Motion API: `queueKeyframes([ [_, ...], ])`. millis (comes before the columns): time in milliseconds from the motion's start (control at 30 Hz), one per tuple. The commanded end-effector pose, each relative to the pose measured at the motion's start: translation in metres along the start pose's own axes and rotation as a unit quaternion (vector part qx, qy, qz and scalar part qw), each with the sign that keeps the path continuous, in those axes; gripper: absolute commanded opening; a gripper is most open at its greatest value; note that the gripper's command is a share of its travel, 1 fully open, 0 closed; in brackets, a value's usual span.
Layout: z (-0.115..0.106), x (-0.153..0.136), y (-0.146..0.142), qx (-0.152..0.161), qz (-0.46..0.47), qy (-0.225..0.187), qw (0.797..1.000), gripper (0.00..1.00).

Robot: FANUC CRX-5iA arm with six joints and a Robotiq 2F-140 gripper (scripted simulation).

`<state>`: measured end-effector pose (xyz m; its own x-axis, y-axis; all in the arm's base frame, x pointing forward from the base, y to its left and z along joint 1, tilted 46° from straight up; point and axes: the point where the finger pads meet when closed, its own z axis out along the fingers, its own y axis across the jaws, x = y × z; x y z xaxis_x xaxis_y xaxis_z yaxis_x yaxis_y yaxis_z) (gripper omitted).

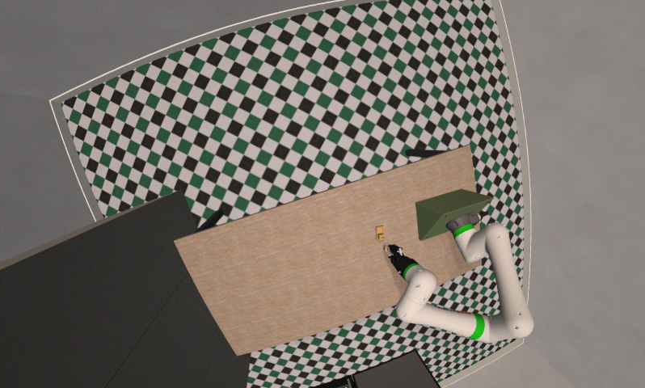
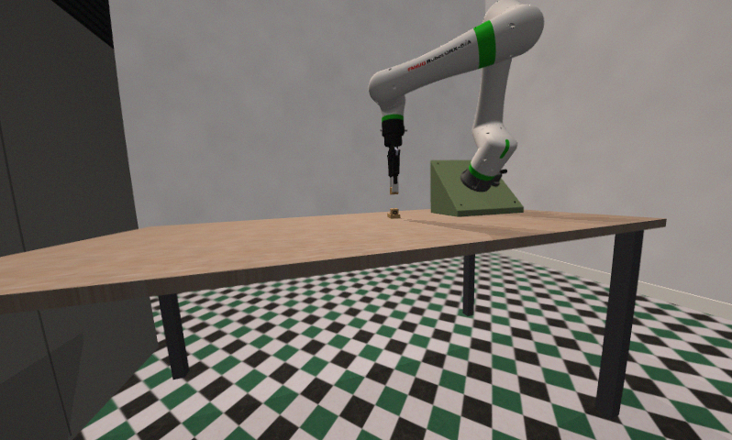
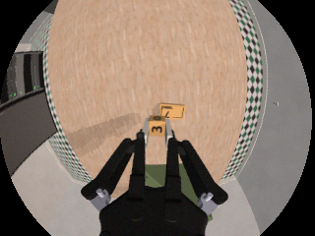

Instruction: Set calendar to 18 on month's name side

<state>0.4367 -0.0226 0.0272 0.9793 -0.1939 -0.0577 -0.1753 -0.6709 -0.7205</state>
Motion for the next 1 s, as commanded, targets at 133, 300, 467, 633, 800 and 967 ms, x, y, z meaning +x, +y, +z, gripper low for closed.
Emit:
queueKeyframes([
  [133, 0.001, 0.000, -0.011, -0.005, 0.141, -0.001, 0.990, 0.17],
  [300, 0.001, 0.000, -0.017, -0.005, 0.210, -0.001, 0.978, 0.17],
  [467, 0.002, 0.000, -0.024, -0.005, 0.293, -0.001, 0.956, 0.17],
  [633, 0.002, 0.000, -0.028, -0.005, 0.341, 0.000, 0.940, 0.17],
  [800, 0.003, 0.000, -0.035, -0.004, 0.420, 0.000, 0.908, 0.17],
  [967, 0.003, 0.000, -0.041, -0.004, 0.489, 0.000, 0.873, 0.17],
])
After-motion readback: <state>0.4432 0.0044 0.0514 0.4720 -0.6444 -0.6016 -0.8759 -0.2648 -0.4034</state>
